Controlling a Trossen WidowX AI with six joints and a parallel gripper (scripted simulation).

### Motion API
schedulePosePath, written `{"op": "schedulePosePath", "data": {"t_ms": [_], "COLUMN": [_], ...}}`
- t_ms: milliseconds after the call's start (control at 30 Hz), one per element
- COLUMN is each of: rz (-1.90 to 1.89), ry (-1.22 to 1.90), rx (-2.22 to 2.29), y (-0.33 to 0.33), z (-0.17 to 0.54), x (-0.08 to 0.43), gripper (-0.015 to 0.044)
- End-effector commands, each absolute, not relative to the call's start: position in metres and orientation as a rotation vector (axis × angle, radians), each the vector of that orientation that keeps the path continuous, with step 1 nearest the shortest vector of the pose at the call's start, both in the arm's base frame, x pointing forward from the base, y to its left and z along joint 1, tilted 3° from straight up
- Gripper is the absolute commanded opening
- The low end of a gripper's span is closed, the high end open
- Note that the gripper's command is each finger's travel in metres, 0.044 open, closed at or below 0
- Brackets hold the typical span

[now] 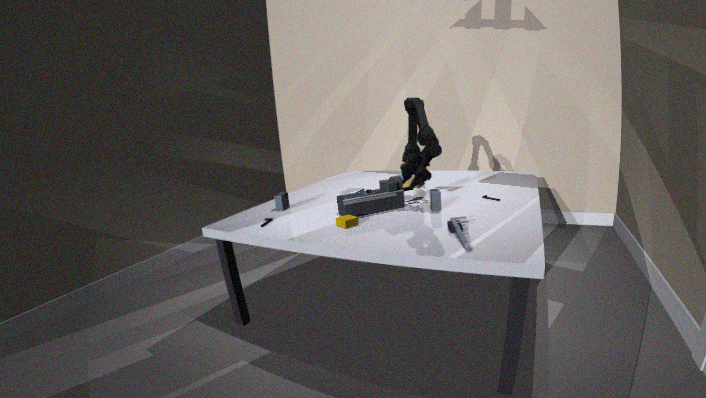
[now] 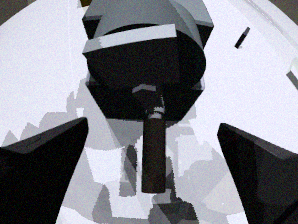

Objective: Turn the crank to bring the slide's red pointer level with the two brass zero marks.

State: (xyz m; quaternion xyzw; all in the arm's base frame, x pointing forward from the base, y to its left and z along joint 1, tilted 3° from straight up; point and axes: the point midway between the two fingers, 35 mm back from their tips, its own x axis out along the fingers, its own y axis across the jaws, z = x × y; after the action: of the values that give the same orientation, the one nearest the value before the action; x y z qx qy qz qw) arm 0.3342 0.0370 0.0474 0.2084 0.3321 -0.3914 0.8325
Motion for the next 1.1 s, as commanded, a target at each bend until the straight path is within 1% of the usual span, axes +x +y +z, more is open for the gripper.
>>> {"op": "schedulePosePath", "data": {"t_ms": [0, 233, 500, 700, 1067], "rz": [-0.825, -0.827, -0.829, -0.783, -0.572], "ry": [0.704, 0.703, 0.703, 0.766, 0.869], "rx": [0.443, 0.443, 0.442, 0.440, 0.412], "y": [0.036, 0.036, 0.030, 0.018, -0.023], "z": [0.061, 0.111, 0.171, 0.165, 0.154], "x": [0.334, 0.337, 0.328, 0.337, 0.365], "gripper": [0.0440, 0.0440, 0.0440, 0.0440, 0.0440]}}
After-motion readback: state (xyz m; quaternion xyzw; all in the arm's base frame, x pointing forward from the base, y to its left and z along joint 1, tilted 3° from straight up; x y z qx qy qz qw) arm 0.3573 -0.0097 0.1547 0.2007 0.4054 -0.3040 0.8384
